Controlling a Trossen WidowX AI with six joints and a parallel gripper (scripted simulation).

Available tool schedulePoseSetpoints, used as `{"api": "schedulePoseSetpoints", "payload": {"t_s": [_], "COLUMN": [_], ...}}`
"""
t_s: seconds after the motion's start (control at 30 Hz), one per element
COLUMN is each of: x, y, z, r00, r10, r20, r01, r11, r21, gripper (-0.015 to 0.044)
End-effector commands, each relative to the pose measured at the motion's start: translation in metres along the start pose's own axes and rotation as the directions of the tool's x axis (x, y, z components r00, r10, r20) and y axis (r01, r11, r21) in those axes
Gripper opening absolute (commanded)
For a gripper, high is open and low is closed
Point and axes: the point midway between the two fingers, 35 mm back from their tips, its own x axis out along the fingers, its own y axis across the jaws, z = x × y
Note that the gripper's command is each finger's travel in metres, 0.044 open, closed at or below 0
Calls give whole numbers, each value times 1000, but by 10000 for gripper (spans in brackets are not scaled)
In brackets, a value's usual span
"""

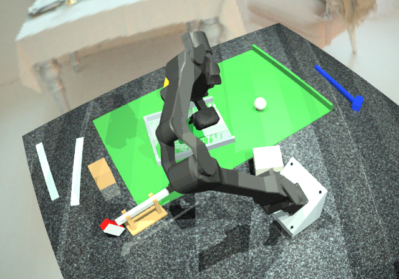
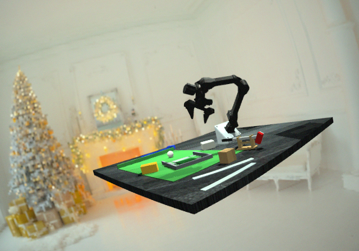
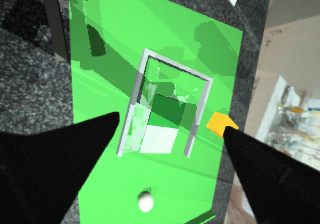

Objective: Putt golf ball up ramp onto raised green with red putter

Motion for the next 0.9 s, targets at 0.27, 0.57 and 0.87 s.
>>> {"api": "schedulePoseSetpoints", "payload": {"t_s": [0.27,0.57,0.87], "x": [65,79,97], "y": [128,138,149], "z": [73,70,66], "r00": [854,854,854], "r10": [515,515,514], "r20": [72,72,73], "r01": [-512,-511,-511], "r11": [857,857,857], "r21": [-59,-60,-60], "gripper": [440,440,440]}}
